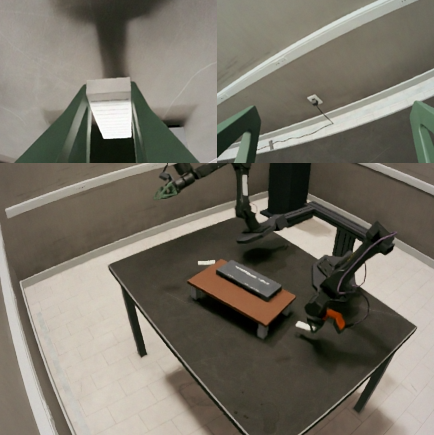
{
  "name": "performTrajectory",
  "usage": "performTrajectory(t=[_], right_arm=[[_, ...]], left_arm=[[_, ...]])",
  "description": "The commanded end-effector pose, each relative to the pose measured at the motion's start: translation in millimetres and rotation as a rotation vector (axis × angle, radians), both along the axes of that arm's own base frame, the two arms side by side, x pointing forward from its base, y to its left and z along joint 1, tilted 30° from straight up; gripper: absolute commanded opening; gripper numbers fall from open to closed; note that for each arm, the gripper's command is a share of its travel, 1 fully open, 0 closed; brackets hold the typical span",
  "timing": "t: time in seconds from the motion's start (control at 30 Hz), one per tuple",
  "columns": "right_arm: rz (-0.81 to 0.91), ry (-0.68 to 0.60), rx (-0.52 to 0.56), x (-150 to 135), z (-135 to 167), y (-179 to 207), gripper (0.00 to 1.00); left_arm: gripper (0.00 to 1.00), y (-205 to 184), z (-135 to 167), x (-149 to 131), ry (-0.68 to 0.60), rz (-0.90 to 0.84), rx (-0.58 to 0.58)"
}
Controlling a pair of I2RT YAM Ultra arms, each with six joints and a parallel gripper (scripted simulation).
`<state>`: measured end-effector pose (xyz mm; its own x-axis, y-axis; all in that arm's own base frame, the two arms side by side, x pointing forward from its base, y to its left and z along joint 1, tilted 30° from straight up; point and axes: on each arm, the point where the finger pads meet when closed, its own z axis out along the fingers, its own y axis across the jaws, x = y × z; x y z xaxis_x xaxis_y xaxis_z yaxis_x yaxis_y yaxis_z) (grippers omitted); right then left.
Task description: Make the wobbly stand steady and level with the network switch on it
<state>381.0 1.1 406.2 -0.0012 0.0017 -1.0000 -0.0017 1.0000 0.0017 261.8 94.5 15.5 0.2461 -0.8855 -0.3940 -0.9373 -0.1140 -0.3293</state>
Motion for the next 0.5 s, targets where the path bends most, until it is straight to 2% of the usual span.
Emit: performTrajectory(t=[0.0, 0.23, 0.27, 0.4, 0.43, 0.47], right_arm=[[0.025, -0.055, -0.015, -3, 24, 6, 1.0], [0.025, -0.055, -0.015, -3, 24, 6, 1.0], [0.025, -0.055, -0.015, -3, 24, 6, 1.0], [0.025, -0.055, -0.015, -3, 24, 6, 1.0], [0.025, -0.055, -0.015, -3, 24, 6, 1.0], [0.025, -0.055, -0.015, -3, 24, 6, 1.0]], left_arm=[[0.0, -1, 16, 4, -0.023, 0.008, 0.019], [0.0, -1, 14, 5, -0.014, 0.007, 0.02], [0.0, -1, 6, -4, 0.015, 0.009, 0.018], [0.0, -2, 4, -6, 0.023, 0.006, 0.018], [0.0, -5, -18, -20, 0.079, 0.001, 0.011], [0.0, -6, -17, -14, 0.047, 0.003, 0.014]])
